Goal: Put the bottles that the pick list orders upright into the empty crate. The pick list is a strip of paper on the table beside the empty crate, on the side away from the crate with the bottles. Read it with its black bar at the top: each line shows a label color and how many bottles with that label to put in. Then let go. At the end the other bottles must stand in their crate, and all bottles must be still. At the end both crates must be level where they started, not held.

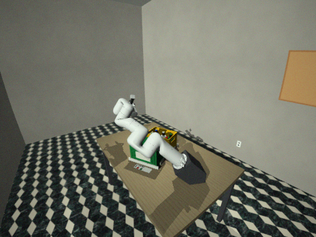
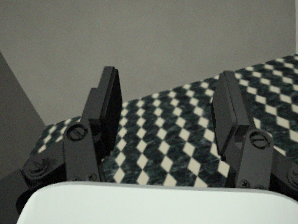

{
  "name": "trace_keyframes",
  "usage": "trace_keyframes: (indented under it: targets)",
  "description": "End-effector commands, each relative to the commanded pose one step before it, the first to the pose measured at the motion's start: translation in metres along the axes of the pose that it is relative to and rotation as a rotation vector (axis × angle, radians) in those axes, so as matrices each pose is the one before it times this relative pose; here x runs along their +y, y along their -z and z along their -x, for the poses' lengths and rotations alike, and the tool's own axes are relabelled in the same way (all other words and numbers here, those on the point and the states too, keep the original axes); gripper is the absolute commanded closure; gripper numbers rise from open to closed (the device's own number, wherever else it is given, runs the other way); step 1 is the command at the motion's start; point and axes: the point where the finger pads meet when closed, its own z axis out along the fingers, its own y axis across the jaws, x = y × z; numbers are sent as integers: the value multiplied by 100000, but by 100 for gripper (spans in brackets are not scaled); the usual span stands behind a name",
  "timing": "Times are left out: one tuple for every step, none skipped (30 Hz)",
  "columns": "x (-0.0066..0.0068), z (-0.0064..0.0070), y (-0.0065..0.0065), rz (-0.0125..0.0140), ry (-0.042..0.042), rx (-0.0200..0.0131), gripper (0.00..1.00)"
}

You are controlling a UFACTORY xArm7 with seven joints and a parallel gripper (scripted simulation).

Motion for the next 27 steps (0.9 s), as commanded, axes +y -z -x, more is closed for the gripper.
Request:
trace_keyframes:
  targets:
    - [-1461, -2479, -6, -554, -11254, 6932, 35]
    - [-1, 0, -1, 1, 0, 0, 35]
    - [-1, 0, -1, 0, 0, 0, 35]
    - [-283, -413, 5, -168, -2919, 1603, 35]
    - [-295, -405, -2, -168, -2919, 1603, 35]
    - [-306, -396, -8, -168, -2919, 1602, 35]
    - [-318, -387, -14, -168, -2919, 1602, 35]
    - [-329, -377, -21, -138, -2390, 1312, 35]
    - [-232, -252, -20, 1, 0, 0, 35]
    - [-1, 1, -1, 1, 0, 0, 35]
    - [0, 0, 0, 0, 0, 0, 35]
    - [0, 0, 0, 0, 0, 0, 35]
    - [-318, -386, 0, -245, -2915, 1601, 35]
    - [-328, -378, -5, -246, -2915, 1601, 35]
    - [-339, -368, -11, -246, -2915, 1601, 35]
    - [-349, -358, -17, -247, -2915, 1600, 35]
    - [-359, -347, -24, -196, -2322, 1275, 35]
    - [-216, -199, -19, 1, 0, 0, 35]
    - [0, 1, -1, 0, 0, 0, 35]
    - [0, 1, -1, 0, 0, 0, 35]
    - [-348, -360, 0, -321, -2910, 1596, 35]
    - [-358, -349, -7, -321, -2910, 1596, 35]
    - [-368, -339, -13, -321, -2910, 1595, 35]
    - [-378, -328, -19, -321, -2910, 1595, 35]
    - [-387, -316, -26, -248, -2250, 1233, 35]
    - [-188, -146, -17, 1, 0, 1, 35]
    - [0, 1, -1, 0, 0, 1, 35]
